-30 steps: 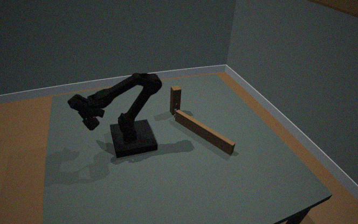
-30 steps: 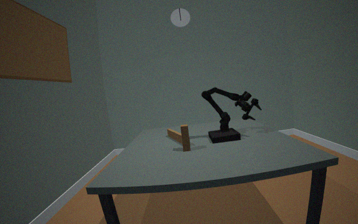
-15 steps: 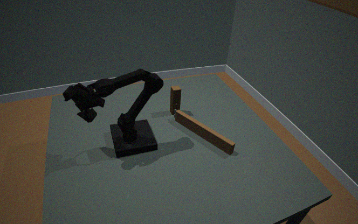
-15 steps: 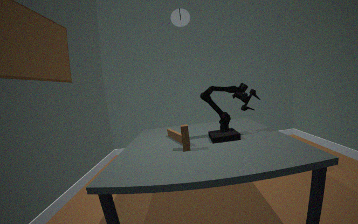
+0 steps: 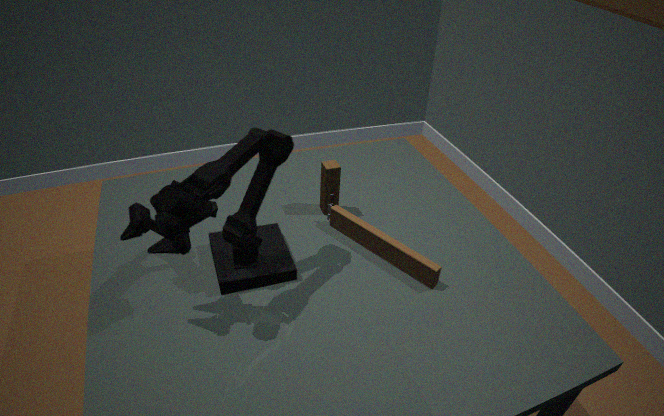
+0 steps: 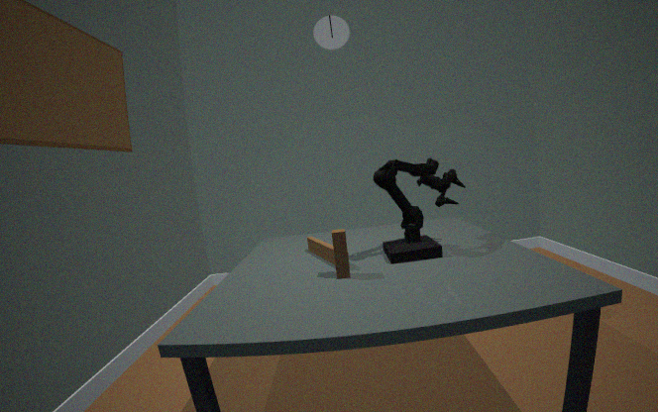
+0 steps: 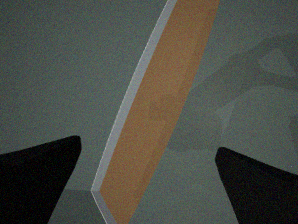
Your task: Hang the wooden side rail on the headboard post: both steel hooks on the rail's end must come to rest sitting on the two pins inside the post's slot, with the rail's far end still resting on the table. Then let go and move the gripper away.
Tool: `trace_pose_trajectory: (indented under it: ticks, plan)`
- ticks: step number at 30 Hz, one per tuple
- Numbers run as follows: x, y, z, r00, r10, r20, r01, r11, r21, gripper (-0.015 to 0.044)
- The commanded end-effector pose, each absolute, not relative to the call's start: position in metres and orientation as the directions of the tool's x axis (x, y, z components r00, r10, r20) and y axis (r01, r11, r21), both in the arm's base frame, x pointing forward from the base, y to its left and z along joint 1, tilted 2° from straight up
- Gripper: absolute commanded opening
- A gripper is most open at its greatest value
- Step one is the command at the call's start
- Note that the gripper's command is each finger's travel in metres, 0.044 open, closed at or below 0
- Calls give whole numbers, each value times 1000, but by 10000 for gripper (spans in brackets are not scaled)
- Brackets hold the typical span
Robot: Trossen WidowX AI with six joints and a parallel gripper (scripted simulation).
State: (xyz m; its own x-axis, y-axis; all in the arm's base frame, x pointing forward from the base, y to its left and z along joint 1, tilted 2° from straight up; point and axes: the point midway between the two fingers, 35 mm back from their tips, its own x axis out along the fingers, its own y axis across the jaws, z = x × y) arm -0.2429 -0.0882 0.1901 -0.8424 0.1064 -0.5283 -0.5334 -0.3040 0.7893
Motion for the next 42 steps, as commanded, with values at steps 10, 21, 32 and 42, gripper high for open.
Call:
trace_pose_trajectory:
  ticks: [10, 21, 32, 42]
  plan:
    - [-182, -186, 173, -783, -320, -534, -256, -617, 744, 440]
    - [-96, -244, 160, -572, -632, -523, 138, -702, 698, 440]
    - [5, -263, 147, -247, -826, -506, 534, -552, 641, 440]
    - [98, -244, 136, 97, -868, -487, 782, -236, 577, 440]
